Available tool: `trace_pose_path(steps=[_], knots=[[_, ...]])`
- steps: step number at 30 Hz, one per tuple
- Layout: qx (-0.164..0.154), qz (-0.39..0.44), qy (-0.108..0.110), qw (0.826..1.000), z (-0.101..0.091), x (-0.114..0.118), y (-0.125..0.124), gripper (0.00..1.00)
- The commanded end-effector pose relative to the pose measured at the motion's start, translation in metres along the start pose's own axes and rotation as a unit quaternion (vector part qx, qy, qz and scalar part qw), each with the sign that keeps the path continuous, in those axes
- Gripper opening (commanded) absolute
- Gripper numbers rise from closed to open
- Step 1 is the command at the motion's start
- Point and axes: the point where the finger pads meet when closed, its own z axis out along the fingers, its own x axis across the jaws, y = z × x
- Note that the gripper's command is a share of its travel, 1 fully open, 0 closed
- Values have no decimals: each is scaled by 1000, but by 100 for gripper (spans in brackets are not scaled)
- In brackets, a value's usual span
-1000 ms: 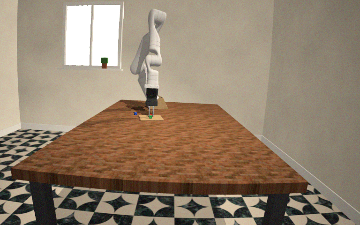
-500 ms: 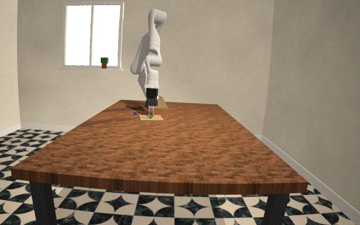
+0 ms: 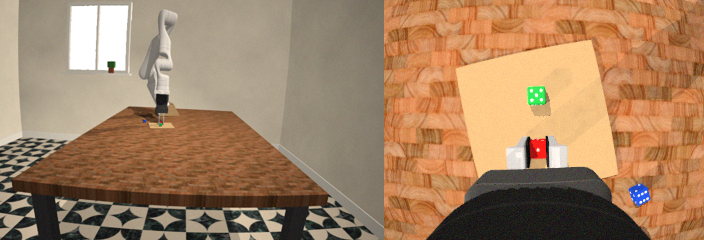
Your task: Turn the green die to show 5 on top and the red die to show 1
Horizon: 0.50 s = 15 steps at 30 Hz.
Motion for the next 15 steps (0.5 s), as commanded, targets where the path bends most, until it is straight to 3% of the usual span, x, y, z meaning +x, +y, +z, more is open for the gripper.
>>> trace_pose_path(steps=[1,3,4,9,10,14,15], knots=[[0,0,0,1000,0,0,0,34],[0,0,0,1000,0,0,0,34],[0,0,0,1000,0,0,0,40],[0,0,0,1000,0,0,0,46],[0,0,0,1000,0,0,0,52],[0,0,0,1000,0,0,0,52],[0,0,0,1000,0,0,0,58]])
